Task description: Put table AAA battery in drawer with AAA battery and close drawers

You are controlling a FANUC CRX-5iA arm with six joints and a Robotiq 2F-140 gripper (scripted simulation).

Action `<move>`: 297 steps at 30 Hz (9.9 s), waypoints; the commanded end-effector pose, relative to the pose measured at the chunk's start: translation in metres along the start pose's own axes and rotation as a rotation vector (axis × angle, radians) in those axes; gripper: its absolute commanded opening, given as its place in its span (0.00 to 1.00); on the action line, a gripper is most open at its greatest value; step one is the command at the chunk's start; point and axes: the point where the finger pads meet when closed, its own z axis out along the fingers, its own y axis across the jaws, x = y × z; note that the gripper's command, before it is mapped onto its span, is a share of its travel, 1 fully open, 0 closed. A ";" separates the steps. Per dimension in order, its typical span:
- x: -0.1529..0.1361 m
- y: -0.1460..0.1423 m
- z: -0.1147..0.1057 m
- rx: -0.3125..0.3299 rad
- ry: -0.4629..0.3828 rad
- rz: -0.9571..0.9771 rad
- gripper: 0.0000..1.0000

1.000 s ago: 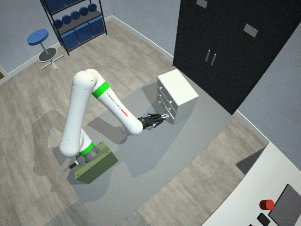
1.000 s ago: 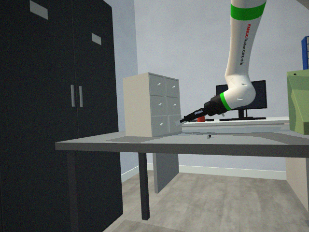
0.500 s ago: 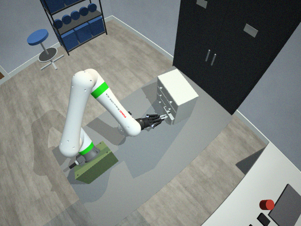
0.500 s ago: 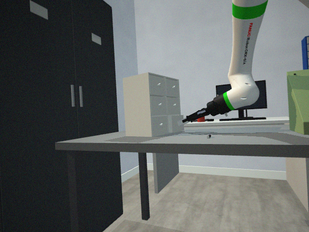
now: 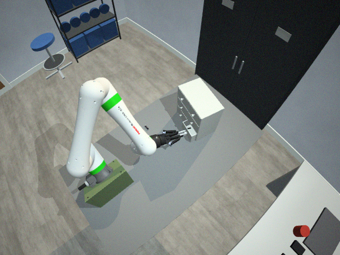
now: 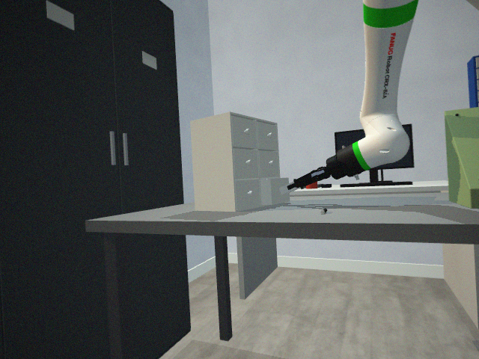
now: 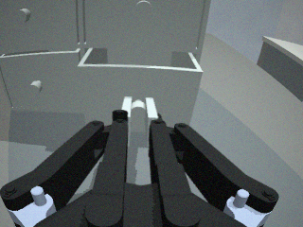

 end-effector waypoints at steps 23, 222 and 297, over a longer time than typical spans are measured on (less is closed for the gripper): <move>-0.008 0.000 -0.023 0.000 0.000 0.000 0.08; 0.110 0.000 -0.285 0.000 -1.222 0.000 1.00; 0.183 -0.008 -0.164 0.062 -1.121 -0.055 1.00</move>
